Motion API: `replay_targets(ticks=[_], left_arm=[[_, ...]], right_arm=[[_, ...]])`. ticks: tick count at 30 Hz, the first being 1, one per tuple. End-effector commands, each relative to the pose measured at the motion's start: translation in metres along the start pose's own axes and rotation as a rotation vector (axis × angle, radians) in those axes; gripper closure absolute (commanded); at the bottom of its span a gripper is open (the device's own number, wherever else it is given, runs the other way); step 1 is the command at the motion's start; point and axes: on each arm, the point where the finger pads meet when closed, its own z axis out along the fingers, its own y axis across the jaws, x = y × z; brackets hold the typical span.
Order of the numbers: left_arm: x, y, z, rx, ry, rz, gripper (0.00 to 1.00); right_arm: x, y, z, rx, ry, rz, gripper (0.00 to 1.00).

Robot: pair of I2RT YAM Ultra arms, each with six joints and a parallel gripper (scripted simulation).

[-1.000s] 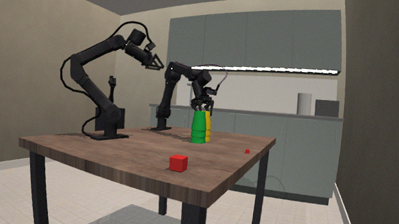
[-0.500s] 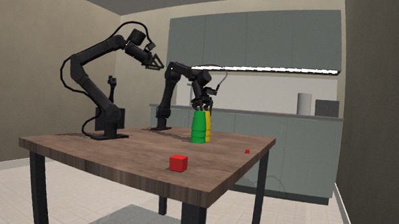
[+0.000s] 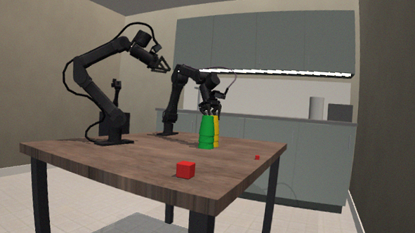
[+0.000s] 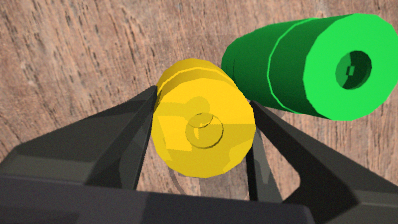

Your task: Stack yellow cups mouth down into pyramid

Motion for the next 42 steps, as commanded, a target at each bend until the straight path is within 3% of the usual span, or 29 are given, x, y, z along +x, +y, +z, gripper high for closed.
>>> replay_targets(ticks=[1,42], left_arm=[[-0.017,0.000,-0.027,-0.008,-0.049,-0.007,1.00],[-0.070,-0.001,-0.119,-0.006,-0.048,-0.006,1.00]], right_arm=[[0.000,0.001,-0.004,-0.002,-0.011,0.002,0.00],[0.000,0.001,-0.004,-0.002,-0.011,0.002,0.00]])
